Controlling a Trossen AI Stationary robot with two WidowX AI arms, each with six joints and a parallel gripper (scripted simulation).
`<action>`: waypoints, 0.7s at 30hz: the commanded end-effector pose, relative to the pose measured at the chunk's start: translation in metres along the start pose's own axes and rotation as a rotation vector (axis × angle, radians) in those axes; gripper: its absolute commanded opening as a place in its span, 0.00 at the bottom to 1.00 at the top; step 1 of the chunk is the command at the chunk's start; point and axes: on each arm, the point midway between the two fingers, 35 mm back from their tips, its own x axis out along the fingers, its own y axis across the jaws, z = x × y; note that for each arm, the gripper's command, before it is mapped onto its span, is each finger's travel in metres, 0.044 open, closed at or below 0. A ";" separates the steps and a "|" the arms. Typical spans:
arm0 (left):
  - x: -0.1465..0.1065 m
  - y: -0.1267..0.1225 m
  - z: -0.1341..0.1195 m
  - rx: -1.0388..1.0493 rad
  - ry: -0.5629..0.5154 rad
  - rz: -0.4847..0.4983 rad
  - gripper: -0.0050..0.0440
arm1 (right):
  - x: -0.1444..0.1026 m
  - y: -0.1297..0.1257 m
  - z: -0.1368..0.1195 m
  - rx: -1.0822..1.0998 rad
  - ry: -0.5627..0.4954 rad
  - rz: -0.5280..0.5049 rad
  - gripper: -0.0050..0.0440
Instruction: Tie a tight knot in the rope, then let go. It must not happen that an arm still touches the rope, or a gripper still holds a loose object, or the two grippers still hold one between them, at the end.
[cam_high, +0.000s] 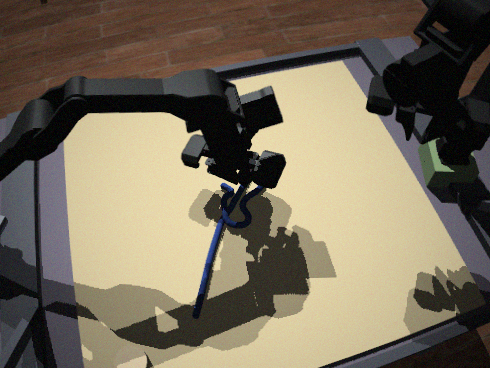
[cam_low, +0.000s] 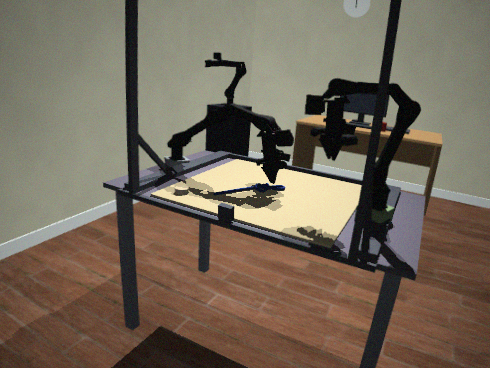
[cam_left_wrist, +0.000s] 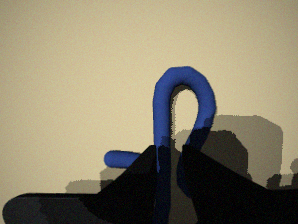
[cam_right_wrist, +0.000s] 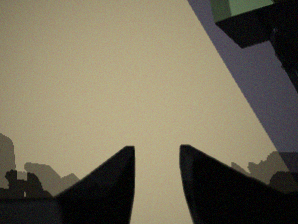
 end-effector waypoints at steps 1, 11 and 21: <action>-0.009 -0.005 0.004 -0.003 -0.020 -0.023 0.27 | -0.003 0.000 0.001 0.002 0.007 0.012 0.31; 0.001 -0.004 0.003 -0.003 -0.013 -0.015 0.27 | -0.003 0.000 0.001 0.002 0.007 0.012 0.31; 0.002 -0.004 0.003 -0.003 -0.013 -0.014 0.25 | -0.003 0.000 0.001 0.002 0.007 0.012 0.31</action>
